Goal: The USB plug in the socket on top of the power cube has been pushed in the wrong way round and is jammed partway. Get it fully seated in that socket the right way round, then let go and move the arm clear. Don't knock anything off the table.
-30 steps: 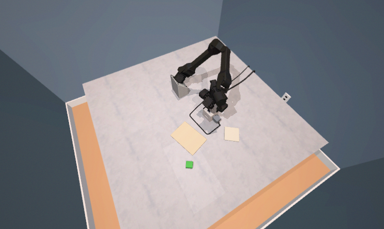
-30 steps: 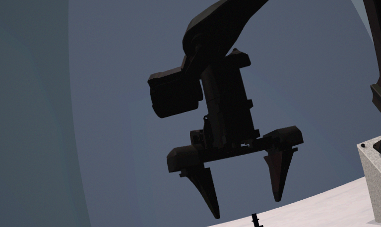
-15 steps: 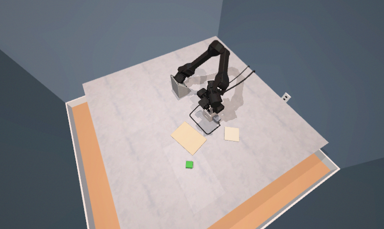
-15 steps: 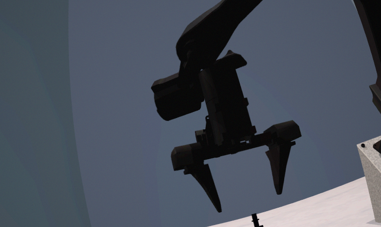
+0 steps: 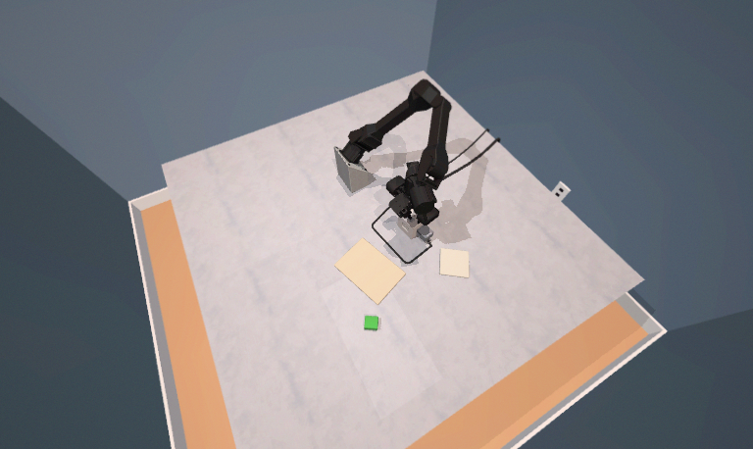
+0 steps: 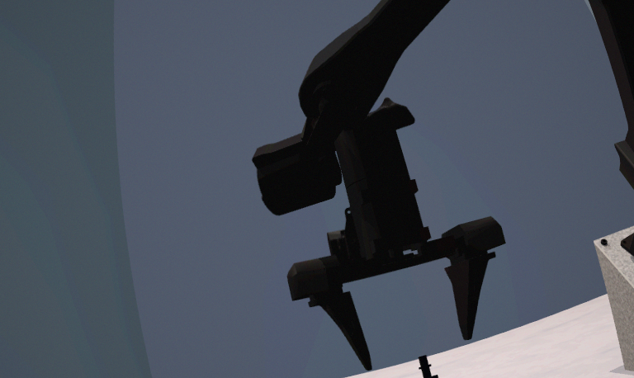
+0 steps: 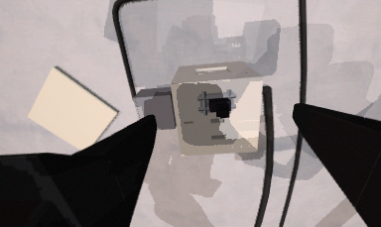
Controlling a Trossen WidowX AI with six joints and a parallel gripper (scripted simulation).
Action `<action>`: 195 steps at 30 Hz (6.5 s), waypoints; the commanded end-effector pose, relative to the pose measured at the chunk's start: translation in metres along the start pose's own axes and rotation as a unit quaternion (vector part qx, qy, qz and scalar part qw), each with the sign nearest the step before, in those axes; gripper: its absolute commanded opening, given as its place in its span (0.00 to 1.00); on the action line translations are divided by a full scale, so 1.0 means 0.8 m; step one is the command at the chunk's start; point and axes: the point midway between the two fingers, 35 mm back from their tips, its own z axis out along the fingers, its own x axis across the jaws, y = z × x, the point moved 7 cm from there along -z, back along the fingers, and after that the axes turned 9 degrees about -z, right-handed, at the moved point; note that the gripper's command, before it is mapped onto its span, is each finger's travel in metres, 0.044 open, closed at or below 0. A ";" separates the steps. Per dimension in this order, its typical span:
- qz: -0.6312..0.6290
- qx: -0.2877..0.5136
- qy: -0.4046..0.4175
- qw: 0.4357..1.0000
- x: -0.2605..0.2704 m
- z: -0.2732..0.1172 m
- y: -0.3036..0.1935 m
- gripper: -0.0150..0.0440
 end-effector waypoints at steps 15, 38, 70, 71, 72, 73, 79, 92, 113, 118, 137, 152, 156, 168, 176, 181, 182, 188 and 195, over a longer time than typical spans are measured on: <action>0.000 0.000 0.000 1.000 0.000 0.009 0.000 0.69; 0.000 0.000 0.000 1.000 0.000 0.009 0.000 0.25; 0.001 0.000 -0.001 1.000 0.000 -0.013 0.000 0.25; 0.001 0.000 -0.001 1.000 0.000 -0.014 0.000 0.25; 0.001 0.000 -0.001 1.000 0.000 -0.014 0.000 0.25; 0.001 0.000 -0.001 1.000 0.000 -0.015 0.000 0.25; 0.001 0.000 -0.001 1.000 0.000 -0.020 0.000 0.25; 0.001 0.000 -0.001 1.000 0.000 -0.028 0.000 0.25; -0.223 0.003 -0.001 0.975 -0.002 -0.025 0.000 0.25; -0.286 0.004 -0.001 0.958 -0.002 -0.025 0.000 0.25; -0.513 0.004 0.000 0.858 -0.002 -0.025 0.000 0.25; -0.671 0.004 0.000 0.742 -0.002 -0.025 0.000 0.25; -0.709 0.004 0.001 0.706 -0.002 -0.025 0.000 0.25; -0.810 0.004 0.001 0.586 -0.002 -0.025 0.000 0.25; -0.867 0.003 0.002 0.498 -0.002 -0.025 0.000 0.25; -0.898 0.003 0.002 0.441 -0.002 -0.025 0.000 0.25; -0.903 0.003 0.002 0.429 -0.002 -0.025 0.000 0.25; -0.934 0.003 0.002 0.357 -0.002 -0.025 0.000 0.25; -0.963 0.003 0.002 0.270 -0.002 -0.025 0.000 0.25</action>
